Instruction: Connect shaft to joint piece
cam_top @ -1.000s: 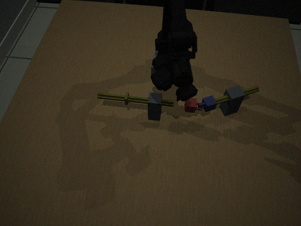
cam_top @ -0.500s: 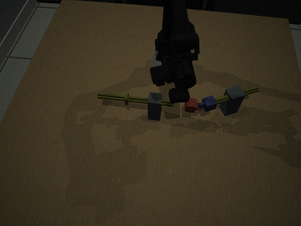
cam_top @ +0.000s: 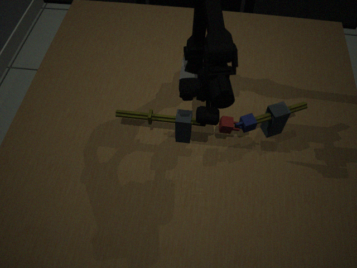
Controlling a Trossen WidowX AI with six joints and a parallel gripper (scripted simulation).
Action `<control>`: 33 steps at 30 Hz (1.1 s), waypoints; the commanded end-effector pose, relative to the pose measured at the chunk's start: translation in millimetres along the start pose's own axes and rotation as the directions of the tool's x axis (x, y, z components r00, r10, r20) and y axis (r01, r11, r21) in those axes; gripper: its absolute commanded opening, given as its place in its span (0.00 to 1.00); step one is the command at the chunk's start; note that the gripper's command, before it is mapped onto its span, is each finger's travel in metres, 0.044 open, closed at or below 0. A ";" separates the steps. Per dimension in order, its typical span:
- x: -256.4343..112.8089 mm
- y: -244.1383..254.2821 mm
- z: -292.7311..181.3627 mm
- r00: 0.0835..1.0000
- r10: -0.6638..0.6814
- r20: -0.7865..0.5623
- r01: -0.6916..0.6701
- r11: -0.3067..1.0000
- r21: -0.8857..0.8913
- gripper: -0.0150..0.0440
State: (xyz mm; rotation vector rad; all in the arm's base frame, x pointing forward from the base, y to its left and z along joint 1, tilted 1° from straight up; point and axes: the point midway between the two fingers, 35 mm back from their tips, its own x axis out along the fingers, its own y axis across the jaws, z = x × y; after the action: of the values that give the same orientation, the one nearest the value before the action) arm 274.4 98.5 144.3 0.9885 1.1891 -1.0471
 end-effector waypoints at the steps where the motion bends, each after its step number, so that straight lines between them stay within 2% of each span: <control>1: 17.8 -1.6 -1.8 1.000 -0.016 0.006 0.016 1.000 0.002 1.00; 14: 72.1 -5.2 -8.8 1.000 -0.017 0.006 0.017 1.000 0.002 1.00; 18: 72.5 -5.0 -11.7 1.000 -0.016 0.005 0.016 1.000 0.000 1.00; 33: 63.7 -5.6 -75.6 1.000 -0.017 -0.001 0.017 1.000 0.001 1.00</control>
State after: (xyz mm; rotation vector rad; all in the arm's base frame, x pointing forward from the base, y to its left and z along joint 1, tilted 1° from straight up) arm 259.6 153.4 72.2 0.9775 1.1981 -1.0541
